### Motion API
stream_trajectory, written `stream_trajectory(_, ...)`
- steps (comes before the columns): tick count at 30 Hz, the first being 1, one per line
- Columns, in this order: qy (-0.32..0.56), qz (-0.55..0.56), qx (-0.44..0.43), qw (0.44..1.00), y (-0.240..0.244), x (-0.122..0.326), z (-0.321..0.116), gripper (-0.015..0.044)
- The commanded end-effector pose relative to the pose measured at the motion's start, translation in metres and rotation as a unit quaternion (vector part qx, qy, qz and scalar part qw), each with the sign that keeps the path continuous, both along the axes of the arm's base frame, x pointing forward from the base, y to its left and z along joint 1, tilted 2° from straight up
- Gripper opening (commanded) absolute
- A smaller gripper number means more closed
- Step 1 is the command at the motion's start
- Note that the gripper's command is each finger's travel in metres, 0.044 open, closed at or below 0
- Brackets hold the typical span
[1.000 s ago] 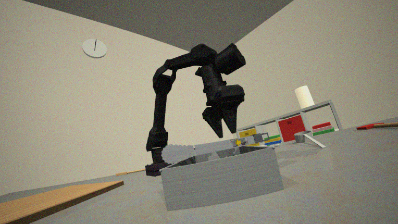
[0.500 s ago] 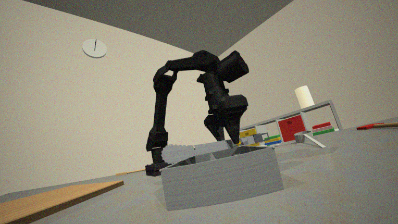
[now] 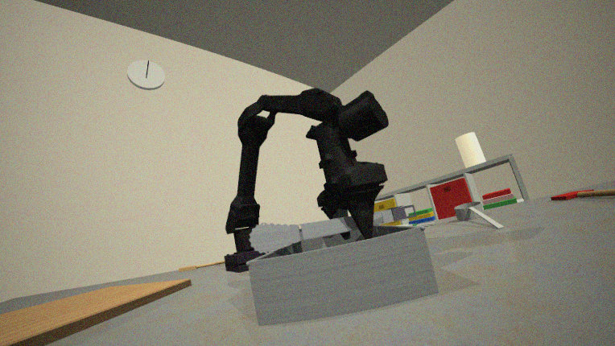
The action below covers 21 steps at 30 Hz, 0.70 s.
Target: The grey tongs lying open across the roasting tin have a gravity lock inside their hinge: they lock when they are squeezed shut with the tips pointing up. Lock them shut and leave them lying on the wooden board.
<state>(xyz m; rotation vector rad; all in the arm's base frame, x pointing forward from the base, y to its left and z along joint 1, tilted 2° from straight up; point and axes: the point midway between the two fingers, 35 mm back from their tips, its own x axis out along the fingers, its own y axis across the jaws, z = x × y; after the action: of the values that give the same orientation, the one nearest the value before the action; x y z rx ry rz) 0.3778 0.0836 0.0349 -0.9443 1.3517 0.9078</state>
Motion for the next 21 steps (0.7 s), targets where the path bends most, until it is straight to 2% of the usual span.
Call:
stream_trajectory(1, 0.005, 0.002, -0.003, 1.000, -0.0016, -0.0032, -0.0106, 0.0440)
stream_trajectory(11, 0.005, 0.002, -0.003, 1.000, -0.0019, -0.0042, -0.0179, 0.0440)
stream_trajectory(14, 0.002, 0.000, -0.001, 1.000, -0.0007, -0.0023, -0.0144, 0.0361)
stream_trajectory(21, 0.002, 0.000, -0.001, 1.000, -0.0007, -0.0023, -0.0144, 0.0315)
